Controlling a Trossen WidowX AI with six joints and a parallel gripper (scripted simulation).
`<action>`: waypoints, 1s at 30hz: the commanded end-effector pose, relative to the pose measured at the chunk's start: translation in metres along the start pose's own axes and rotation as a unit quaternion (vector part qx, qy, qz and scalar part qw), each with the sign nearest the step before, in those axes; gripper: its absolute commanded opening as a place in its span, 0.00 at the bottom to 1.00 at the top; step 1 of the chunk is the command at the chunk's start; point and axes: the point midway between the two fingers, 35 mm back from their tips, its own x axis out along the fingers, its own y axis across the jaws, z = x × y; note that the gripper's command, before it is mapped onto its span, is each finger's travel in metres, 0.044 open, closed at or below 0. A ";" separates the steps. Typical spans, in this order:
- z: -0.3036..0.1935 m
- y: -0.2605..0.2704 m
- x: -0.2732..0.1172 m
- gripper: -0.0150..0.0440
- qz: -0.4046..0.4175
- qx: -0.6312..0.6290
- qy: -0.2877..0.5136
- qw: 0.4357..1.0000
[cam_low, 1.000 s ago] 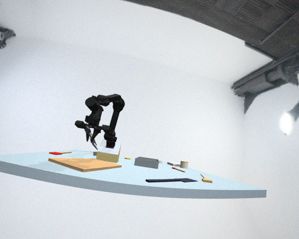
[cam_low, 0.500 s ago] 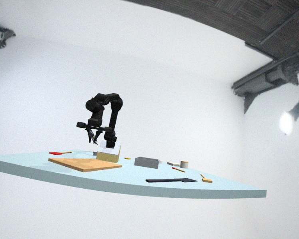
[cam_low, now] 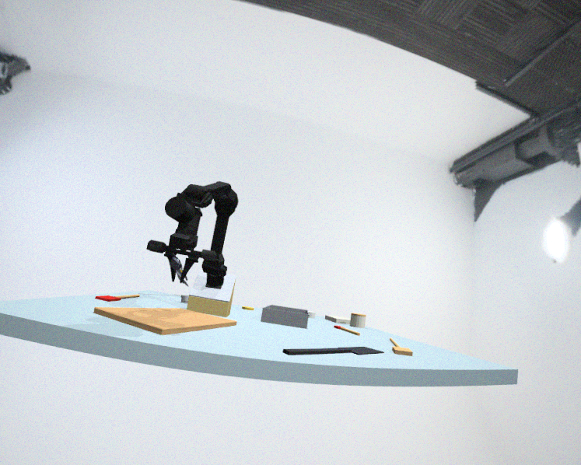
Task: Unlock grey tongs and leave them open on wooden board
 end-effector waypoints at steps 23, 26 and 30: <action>-0.001 -0.001 0.044 0.00 -0.001 0.000 0.004 1.000; -0.001 -0.001 0.049 0.00 -0.001 0.000 0.004 1.000; -0.002 -0.001 0.056 0.00 -0.001 0.001 0.004 1.000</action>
